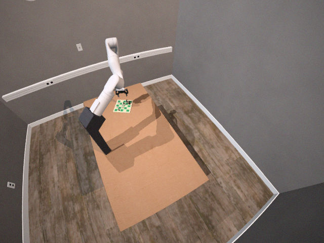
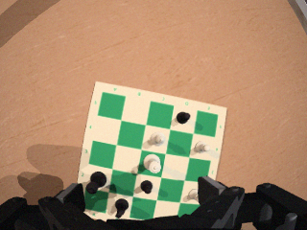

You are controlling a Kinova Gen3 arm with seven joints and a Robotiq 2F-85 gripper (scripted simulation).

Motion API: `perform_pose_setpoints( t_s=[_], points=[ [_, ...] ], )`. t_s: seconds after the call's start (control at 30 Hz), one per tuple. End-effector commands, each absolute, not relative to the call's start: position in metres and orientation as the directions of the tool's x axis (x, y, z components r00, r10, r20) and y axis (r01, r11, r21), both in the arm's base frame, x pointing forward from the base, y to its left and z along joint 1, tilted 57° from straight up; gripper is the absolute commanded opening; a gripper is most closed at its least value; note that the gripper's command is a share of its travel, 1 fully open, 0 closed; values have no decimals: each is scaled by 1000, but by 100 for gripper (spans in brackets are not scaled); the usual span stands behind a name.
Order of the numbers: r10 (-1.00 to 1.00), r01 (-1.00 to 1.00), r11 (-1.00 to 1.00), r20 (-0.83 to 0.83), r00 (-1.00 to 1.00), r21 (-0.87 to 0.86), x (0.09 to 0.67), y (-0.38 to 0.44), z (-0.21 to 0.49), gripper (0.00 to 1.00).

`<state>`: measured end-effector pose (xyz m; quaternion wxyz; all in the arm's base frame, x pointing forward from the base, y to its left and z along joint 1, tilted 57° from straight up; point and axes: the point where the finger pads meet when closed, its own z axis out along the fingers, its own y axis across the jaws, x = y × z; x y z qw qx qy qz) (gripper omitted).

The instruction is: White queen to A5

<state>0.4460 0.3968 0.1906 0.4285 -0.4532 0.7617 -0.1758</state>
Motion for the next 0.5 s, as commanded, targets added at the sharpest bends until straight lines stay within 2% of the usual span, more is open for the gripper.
perform_pose_setpoints(
  t_s=[0.0,0.47],
  points=[
    [-863,-540,486,-475,-172,-687,433,407,177,100],
    [-871,-533,473,-463,-165,-701,432,407,176,100]
  ],
)
